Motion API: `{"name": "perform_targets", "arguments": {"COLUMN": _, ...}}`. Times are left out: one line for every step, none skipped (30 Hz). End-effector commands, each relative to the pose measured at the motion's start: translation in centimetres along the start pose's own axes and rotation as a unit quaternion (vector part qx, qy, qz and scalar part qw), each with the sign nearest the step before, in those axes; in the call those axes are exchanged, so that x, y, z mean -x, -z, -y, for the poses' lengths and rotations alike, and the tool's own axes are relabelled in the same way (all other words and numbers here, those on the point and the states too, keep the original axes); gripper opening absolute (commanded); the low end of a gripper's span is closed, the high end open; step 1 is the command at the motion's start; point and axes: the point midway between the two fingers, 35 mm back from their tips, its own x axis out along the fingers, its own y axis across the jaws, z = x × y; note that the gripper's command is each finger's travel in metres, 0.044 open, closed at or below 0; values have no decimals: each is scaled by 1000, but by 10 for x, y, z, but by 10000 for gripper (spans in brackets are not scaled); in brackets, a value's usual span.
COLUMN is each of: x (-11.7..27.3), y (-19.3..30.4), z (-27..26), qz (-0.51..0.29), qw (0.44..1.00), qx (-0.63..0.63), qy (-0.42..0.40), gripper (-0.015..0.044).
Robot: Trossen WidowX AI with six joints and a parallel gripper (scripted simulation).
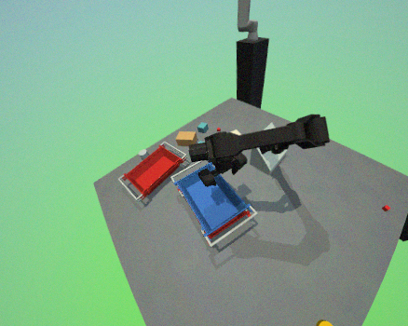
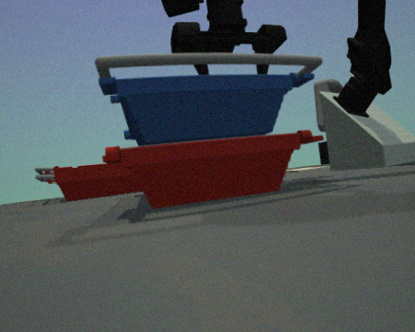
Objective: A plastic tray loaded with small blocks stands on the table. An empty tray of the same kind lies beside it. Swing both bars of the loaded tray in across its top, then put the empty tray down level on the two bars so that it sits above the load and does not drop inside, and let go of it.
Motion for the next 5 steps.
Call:
{"name": "perform_targets", "arguments": {"x": 25, "y": 1, "z": 2, "qz": 1, "qw": 1000, "qx": 4, "qy": -1, "gripper": 440}}
{"name": "perform_targets", "arguments": {"x": 28, "y": 1, "z": 3, "qz": 1, "qw": 1000, "qx": 4, "qy": -1, "gripper": 440}}
{"name": "perform_targets", "arguments": {"x": 29, "y": 1, "z": 3, "qz": 1, "qw": 1000, "qx": 4, "qy": -1, "gripper": 440}}
{"name": "perform_targets", "arguments": {"x": 29, "y": 1, "z": 3, "qz": 1, "qw": 1000, "qx": 4, "qy": -1, "gripper": 440}}
{"name": "perform_targets", "arguments": {"x": 24, "y": 0, "z": 5, "qz": 0, "qw": 1000, "qx": 0, "qy": -3, "gripper": 440}}
